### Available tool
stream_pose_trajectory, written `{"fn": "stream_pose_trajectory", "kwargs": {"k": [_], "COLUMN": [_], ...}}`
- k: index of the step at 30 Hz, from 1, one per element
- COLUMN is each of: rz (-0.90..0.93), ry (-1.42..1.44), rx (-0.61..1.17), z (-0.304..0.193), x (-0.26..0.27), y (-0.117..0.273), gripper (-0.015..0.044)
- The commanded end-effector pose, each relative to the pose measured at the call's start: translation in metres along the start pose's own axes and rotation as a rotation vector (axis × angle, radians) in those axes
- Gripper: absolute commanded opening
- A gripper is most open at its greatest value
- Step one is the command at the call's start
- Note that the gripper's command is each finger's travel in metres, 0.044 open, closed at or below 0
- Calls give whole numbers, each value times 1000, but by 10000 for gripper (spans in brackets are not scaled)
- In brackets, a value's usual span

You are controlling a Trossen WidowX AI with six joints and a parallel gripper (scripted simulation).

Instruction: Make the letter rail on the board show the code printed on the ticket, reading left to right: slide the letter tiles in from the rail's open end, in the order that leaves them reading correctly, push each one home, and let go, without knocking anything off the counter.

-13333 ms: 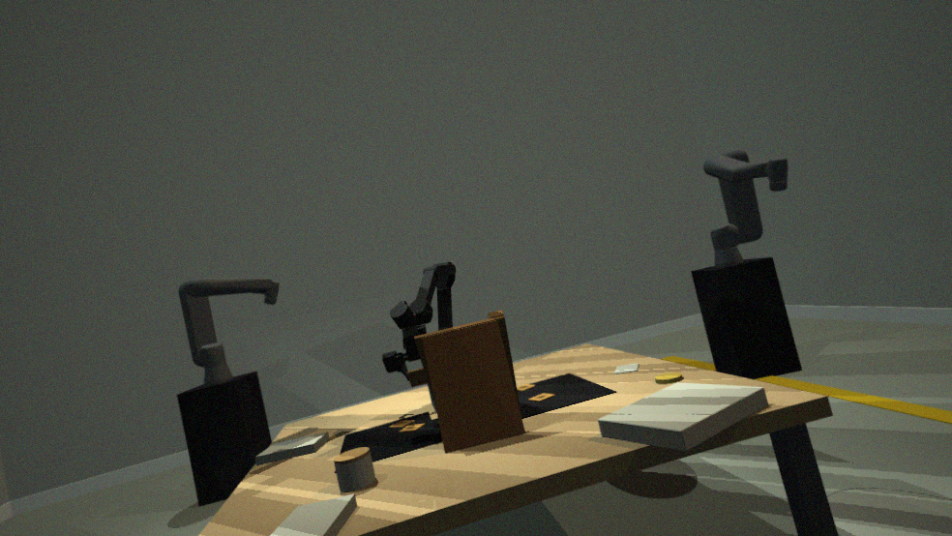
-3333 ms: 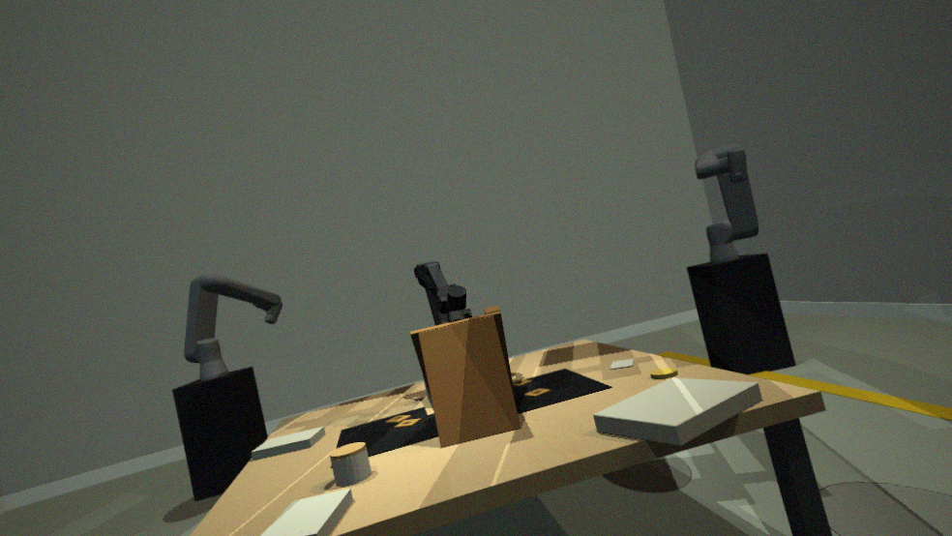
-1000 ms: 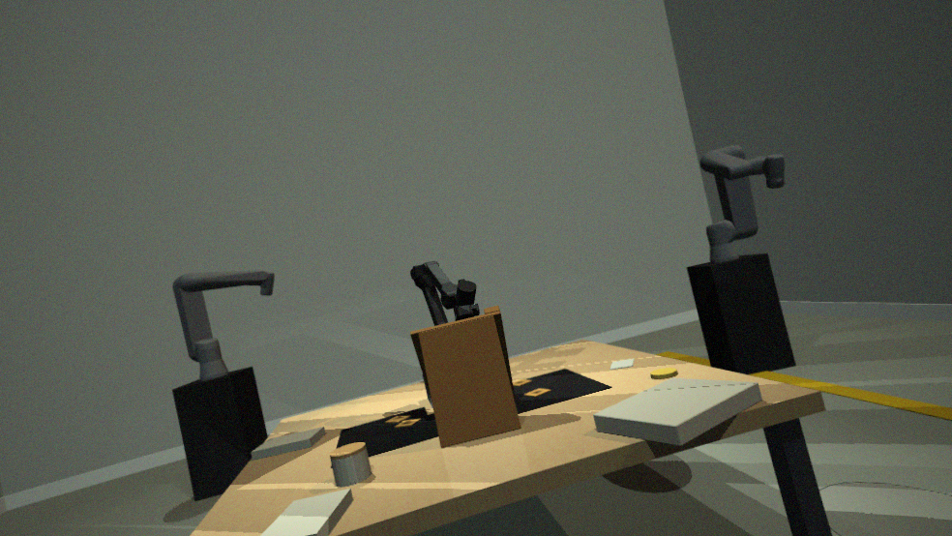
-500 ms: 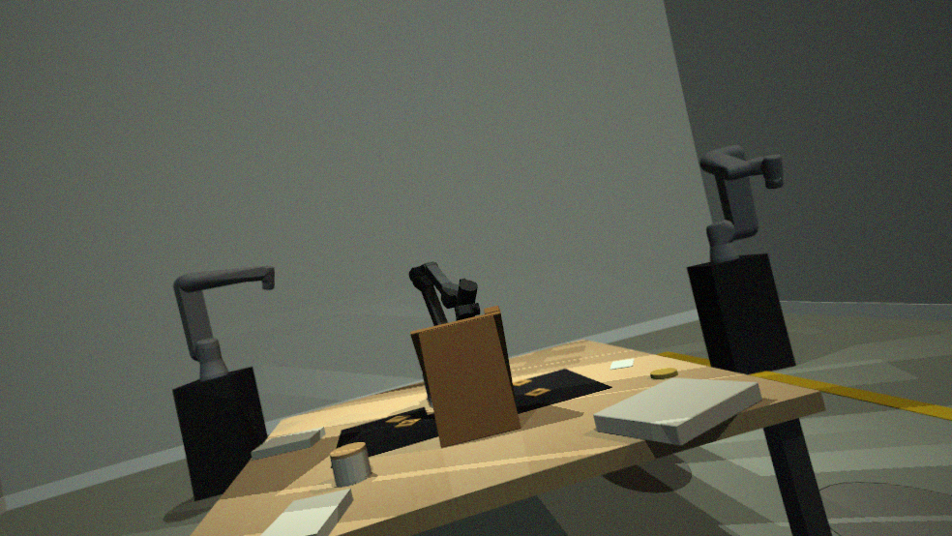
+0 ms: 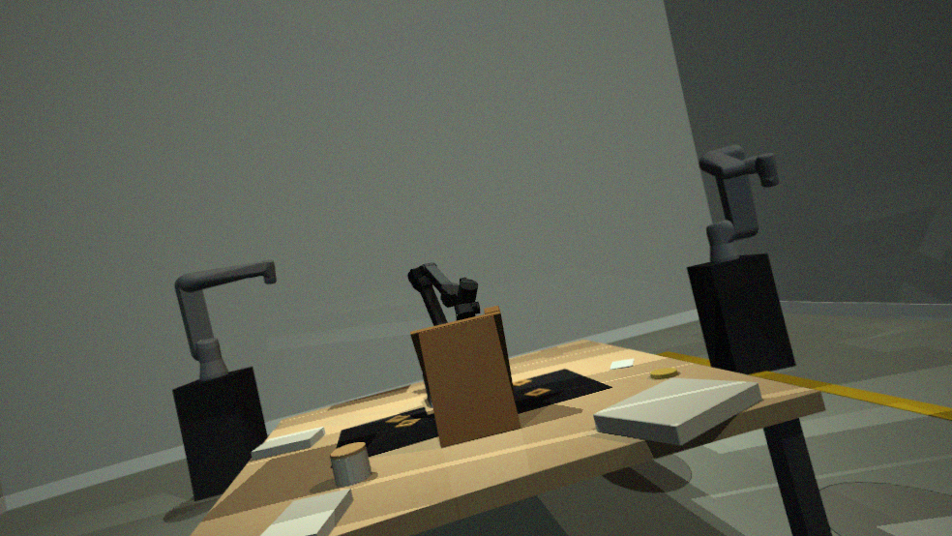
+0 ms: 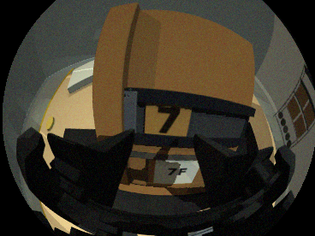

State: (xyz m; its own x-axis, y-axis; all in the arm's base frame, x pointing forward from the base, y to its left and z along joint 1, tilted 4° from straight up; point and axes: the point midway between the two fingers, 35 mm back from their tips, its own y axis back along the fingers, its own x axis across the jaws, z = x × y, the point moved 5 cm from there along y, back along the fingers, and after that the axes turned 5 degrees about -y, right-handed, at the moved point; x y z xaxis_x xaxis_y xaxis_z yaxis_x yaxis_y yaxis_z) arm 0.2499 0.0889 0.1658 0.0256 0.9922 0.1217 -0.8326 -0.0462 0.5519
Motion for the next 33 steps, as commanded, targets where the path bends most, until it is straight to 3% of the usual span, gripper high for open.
{"fn": "stream_pose_trajectory", "kwargs": {"k": [1,33], "rz": [-2,-2], "ry": [-6,-6], "rx": [-7,-6], "z": [1,4], "x": [-1,-3], "y": [3,12], "gripper": [295,295]}}
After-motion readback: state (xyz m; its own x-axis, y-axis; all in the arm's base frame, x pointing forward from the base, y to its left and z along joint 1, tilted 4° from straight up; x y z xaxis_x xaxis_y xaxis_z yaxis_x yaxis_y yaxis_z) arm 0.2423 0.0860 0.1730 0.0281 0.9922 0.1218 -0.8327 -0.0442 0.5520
